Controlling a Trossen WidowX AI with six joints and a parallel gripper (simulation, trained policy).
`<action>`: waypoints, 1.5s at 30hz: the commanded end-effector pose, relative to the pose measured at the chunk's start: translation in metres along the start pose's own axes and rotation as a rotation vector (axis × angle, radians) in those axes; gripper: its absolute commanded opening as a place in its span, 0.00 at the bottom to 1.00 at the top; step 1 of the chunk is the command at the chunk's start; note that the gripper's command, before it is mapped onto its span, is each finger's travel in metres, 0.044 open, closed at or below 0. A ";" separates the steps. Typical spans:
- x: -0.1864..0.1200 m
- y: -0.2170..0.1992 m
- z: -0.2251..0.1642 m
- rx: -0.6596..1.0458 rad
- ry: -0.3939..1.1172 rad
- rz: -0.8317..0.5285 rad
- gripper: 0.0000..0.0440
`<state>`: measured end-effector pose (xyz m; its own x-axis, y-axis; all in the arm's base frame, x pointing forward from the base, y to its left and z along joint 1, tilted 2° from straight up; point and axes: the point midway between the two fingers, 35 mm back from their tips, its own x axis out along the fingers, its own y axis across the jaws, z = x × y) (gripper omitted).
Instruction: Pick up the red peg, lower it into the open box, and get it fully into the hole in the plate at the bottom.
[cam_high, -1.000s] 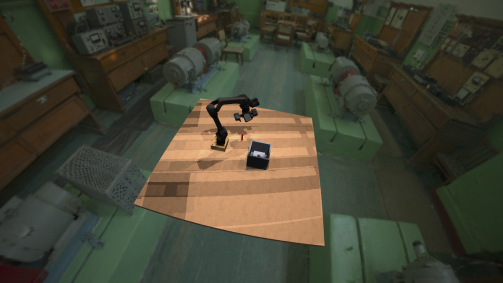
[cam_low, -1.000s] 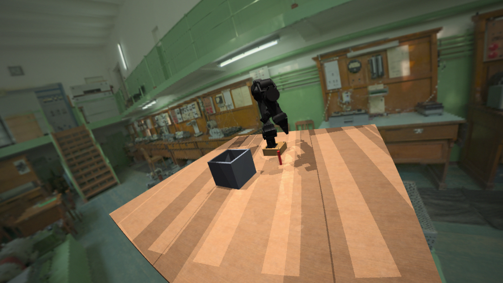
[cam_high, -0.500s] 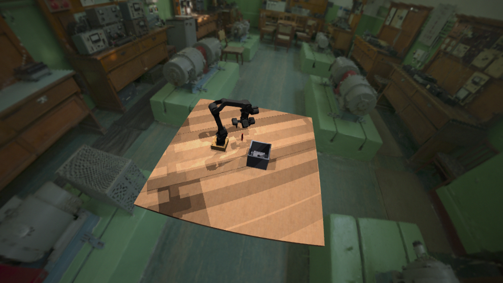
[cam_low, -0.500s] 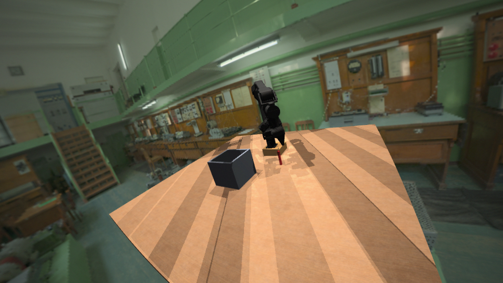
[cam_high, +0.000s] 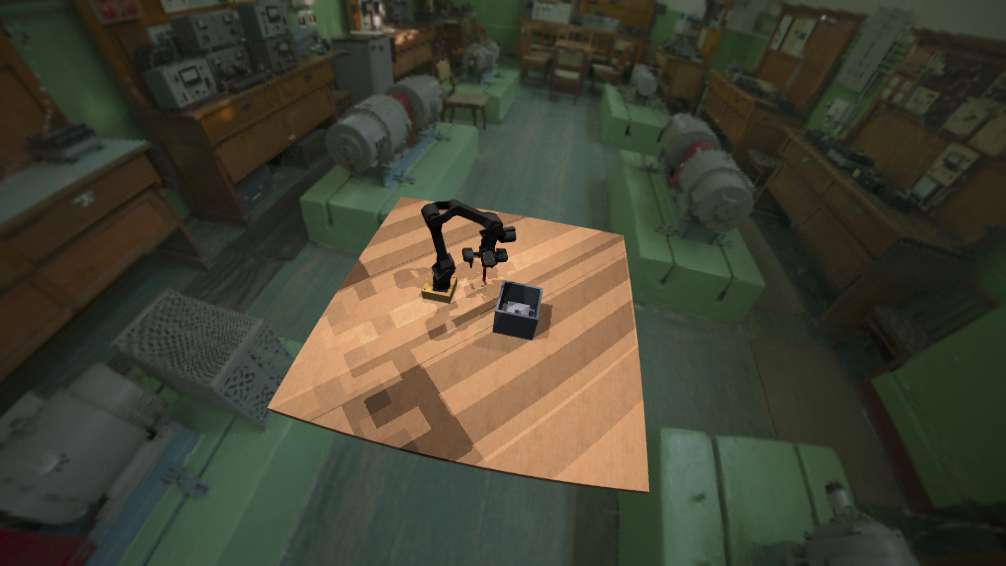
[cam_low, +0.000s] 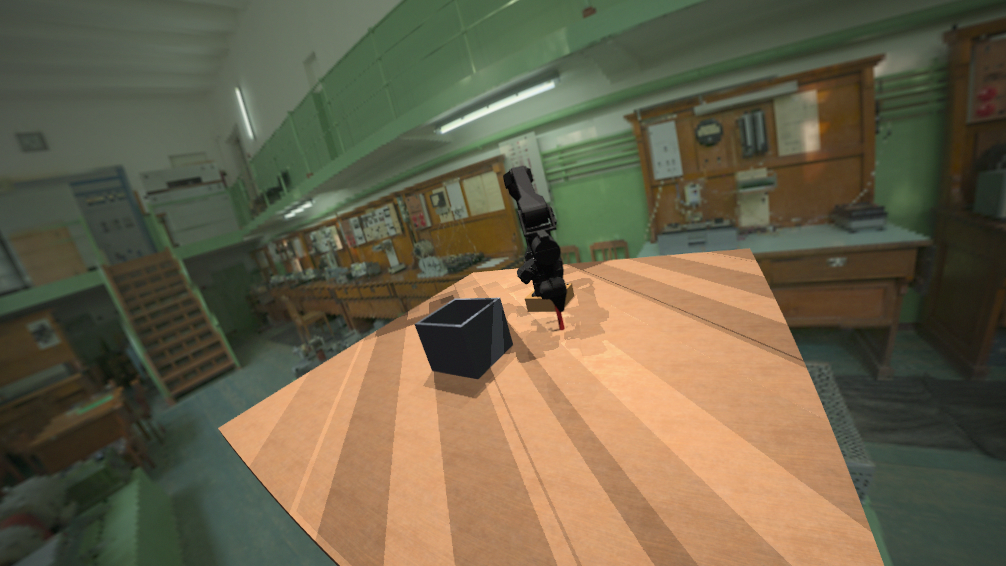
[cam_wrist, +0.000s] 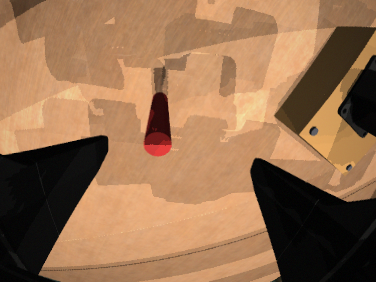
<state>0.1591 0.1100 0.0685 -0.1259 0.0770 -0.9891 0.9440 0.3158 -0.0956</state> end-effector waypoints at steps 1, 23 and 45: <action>0.011 0.001 0.005 0.025 -0.016 0.003 0.99; 0.034 0.023 0.010 0.000 -0.010 0.049 0.00; -0.057 0.045 0.011 -0.023 0.048 0.310 0.00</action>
<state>0.2088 0.1130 0.1078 0.1238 0.2149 -0.9688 0.9411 0.2841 0.1832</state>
